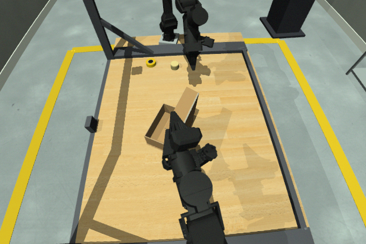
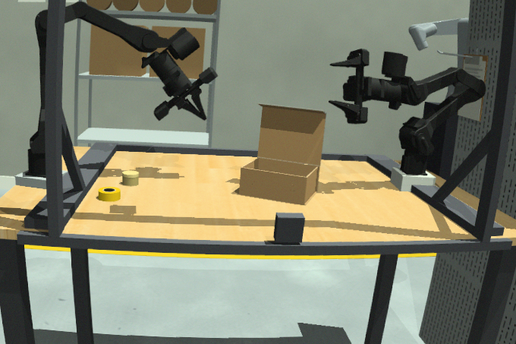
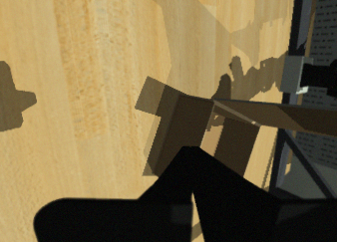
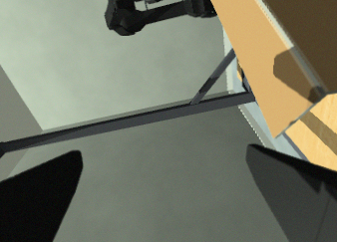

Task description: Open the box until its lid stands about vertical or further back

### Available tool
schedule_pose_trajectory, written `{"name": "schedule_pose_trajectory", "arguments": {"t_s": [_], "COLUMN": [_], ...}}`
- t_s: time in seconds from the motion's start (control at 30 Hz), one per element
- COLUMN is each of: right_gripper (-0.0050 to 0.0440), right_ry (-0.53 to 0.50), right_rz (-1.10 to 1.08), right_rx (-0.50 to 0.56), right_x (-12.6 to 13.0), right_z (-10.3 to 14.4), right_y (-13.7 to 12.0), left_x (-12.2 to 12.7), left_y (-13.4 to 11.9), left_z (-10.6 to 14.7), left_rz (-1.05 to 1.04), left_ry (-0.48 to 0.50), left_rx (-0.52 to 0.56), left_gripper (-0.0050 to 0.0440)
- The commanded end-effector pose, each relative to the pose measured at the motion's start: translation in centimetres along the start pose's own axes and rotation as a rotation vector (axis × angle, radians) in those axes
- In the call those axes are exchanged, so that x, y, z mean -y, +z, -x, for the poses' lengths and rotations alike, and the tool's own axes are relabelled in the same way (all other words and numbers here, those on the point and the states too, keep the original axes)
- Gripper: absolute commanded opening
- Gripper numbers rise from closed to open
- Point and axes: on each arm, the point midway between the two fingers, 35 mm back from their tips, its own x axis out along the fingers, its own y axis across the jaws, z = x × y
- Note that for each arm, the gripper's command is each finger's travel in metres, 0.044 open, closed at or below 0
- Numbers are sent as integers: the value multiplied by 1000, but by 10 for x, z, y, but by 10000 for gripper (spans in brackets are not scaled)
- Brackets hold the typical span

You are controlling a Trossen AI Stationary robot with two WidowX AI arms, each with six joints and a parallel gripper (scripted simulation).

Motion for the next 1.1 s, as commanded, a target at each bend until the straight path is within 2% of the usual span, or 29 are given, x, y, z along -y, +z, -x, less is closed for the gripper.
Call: {"name": "schedule_pose_trajectory", "arguments": {"t_s": [0.0, 1.07], "right_gripper": [440, 440], "right_ry": [15, 35], "right_rz": [-1, -1], "right_rx": [-2, -7], "right_x": [-10, -42], "right_z": [-2, -12], "right_y": [-2, -9], "left_x": [9, 9], "left_y": [1, 1], "left_z": [8, 8], "left_rz": [-7, -7], "left_ry": [-31, -31], "left_rx": [8, 8], "left_gripper": [-50, -50]}}
